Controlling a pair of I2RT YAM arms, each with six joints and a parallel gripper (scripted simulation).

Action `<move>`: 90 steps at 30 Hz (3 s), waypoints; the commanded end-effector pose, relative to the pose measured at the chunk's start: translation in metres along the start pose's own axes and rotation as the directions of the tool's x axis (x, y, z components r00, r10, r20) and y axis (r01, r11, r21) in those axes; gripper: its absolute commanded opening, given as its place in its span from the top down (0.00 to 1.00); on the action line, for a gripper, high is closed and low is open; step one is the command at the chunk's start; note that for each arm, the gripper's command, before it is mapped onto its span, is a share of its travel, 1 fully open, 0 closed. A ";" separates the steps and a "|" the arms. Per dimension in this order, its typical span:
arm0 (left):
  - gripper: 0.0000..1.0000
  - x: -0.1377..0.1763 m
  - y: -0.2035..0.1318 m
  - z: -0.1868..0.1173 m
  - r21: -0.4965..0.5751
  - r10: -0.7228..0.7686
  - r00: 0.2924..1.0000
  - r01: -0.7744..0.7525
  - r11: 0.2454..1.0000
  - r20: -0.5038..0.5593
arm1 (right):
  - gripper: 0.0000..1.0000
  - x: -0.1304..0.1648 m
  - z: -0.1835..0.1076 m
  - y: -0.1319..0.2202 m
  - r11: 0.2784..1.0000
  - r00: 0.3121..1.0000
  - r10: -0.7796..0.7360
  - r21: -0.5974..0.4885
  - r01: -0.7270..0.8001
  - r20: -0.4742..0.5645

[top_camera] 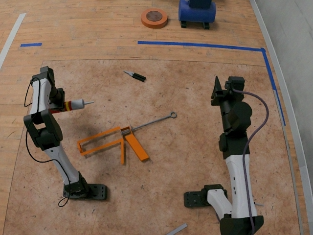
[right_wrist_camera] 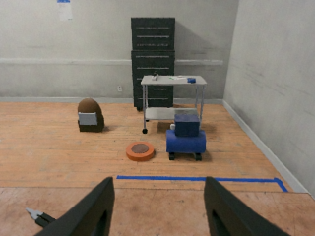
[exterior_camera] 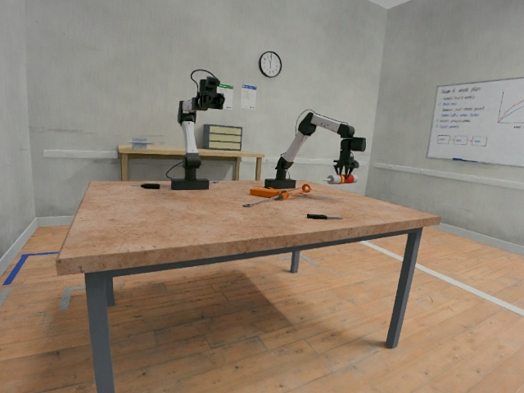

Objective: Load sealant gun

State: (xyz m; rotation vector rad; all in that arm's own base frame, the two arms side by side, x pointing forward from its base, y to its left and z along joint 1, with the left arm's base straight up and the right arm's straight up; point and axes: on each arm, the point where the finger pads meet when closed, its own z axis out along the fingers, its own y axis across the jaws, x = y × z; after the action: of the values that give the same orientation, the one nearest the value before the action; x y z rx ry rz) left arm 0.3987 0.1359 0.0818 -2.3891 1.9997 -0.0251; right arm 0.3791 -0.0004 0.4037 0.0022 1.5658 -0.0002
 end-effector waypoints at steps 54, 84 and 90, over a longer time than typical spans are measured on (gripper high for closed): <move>1.00 0.181 0.070 0.000 0.121 0.909 -0.368 -0.911 -0.395 0.193 | 0.50 -0.017 -0.007 0.002 1.000 0.999 0.003 -0.001 -0.003 0.032; 1.00 0.224 0.122 0.013 0.033 0.477 -0.839 -0.486 -0.873 0.261 | 0.50 -0.017 -0.007 0.002 1.000 0.999 0.003 -0.001 -0.003 0.032; 1.00 0.229 0.130 0.015 0.020 0.405 -0.875 -0.415 -0.909 0.265 | 0.50 -0.017 -0.007 0.002 1.000 0.999 0.003 -0.001 -0.003 0.032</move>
State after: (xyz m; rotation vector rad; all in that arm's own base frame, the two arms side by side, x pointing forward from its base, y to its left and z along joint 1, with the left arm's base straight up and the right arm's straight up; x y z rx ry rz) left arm 0.2997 -0.0987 0.0417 1.2882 2.7135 -0.1734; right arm 0.3791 -0.0004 0.4037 0.0022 1.5658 -0.0002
